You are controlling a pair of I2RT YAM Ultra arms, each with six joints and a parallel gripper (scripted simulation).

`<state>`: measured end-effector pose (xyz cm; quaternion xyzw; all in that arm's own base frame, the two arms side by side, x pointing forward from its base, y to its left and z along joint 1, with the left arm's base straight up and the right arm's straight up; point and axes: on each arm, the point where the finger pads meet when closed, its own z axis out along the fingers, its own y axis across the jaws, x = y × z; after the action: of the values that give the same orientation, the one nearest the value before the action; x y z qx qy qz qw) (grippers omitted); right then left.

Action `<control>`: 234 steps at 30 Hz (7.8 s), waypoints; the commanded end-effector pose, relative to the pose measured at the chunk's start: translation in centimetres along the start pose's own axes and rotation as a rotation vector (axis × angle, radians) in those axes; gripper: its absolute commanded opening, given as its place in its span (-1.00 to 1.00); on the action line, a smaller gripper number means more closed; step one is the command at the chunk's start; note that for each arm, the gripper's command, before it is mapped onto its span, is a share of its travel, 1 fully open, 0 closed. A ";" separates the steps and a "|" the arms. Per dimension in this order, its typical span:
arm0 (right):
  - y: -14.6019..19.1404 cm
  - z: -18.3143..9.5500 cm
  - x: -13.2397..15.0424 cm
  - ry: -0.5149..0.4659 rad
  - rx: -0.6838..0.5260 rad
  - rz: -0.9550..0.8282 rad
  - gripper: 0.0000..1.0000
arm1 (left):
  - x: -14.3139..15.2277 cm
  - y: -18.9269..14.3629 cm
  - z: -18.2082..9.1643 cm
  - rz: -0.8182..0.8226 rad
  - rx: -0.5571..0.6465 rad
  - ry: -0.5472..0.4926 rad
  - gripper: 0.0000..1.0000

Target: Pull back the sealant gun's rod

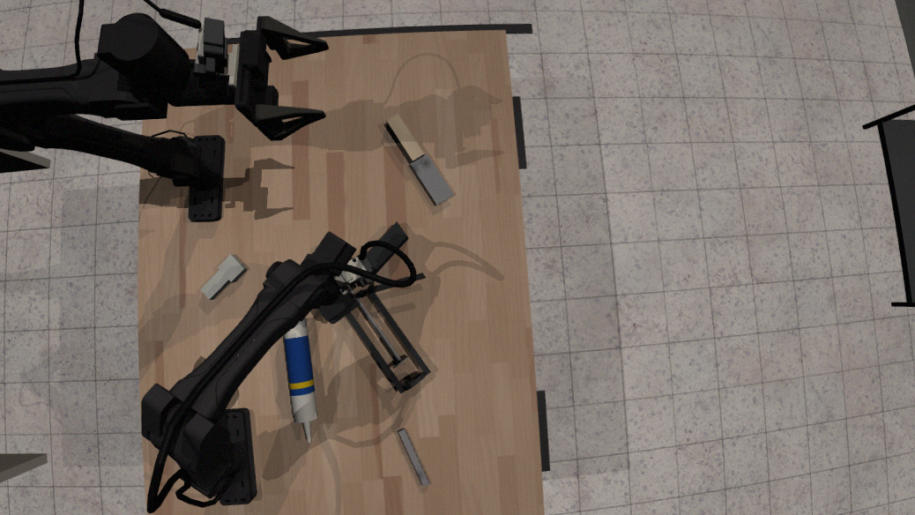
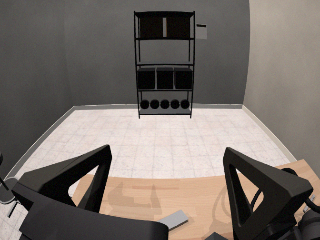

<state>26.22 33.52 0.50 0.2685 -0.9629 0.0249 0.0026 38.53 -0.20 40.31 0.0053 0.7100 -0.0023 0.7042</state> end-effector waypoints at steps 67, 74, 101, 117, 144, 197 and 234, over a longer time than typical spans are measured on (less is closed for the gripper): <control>0.2 -0.6 -0.5 -0.029 -0.013 0.009 0.02 | 31.1 -12.6 -8.6 -1.579 -0.513 1.459 0.23; 0.2 -0.6 -0.5 -0.029 -0.013 0.009 0.02 | 35.2 -15.1 -8.7 -1.761 -0.761 1.527 0.23; 0.2 -0.6 -0.5 -0.029 -0.013 0.009 0.02 | 39.3 -18.1 -9.5 -1.744 -0.839 1.572 0.12; 0.2 -0.6 -0.5 -0.029 -0.013 0.009 0.02 | 38.7 -18.2 -9.5 -1.749 -0.825 1.575 -0.27; -1.9 -0.1 -0.2 0.001 0.075 0.041 0.02 | 40.3 -16.2 -11.9 -1.698 -0.969 1.575 -0.32; -4.1 0.0 0.1 0.018 0.179 0.059 0.02 | 40.7 -5.9 -20.5 -1.615 -1.071 1.588 -0.32; -0.8 -0.5 -0.1 -0.017 0.027 0.020 0.02 | 39.2 -4.4 -18.9 -1.742 -0.834 1.566 -0.32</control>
<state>26.28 34.57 0.83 0.2717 -0.9623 0.0144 -0.0072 19.75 -4.91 0.59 -0.6912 0.6478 -0.2464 -0.2048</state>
